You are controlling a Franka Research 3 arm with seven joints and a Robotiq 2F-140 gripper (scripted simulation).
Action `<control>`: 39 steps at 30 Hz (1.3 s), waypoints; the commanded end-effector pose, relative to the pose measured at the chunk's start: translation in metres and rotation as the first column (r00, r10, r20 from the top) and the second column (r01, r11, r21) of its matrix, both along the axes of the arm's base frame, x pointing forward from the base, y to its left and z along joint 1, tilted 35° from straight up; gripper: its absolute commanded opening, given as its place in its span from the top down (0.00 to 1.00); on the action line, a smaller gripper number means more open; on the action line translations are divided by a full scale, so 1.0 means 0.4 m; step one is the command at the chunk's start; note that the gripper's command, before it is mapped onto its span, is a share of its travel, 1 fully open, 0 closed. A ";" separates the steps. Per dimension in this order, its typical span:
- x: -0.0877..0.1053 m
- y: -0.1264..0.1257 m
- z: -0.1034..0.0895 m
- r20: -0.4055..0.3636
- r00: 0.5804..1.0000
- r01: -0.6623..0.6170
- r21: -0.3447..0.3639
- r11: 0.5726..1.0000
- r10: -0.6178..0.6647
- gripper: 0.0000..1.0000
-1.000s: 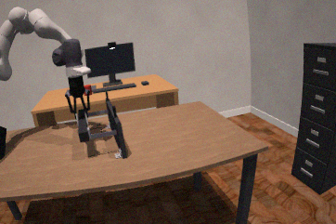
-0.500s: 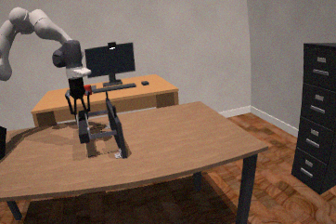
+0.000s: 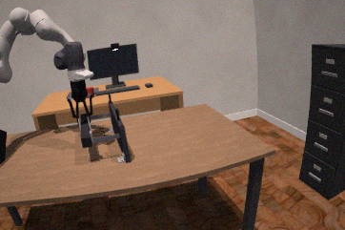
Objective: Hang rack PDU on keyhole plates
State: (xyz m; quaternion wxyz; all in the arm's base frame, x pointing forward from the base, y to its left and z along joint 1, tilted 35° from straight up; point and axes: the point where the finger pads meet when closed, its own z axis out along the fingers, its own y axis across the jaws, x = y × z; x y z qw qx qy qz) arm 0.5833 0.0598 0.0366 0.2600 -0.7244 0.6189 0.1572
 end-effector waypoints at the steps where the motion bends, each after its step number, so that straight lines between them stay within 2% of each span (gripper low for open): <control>1: 0.005 -0.004 0.001 0.003 1.000 0.005 -0.002 1.000 -0.005 1.00; 9: 0.005 -0.004 0.001 0.003 1.000 0.005 -0.002 1.000 -0.005 1.00; 10: 0.005 -0.004 0.001 0.003 1.000 0.005 -0.002 1.000 -0.005 0.00; 39: 0.005 -0.004 0.001 0.003 1.000 0.005 -0.002 1.000 -0.005 0.00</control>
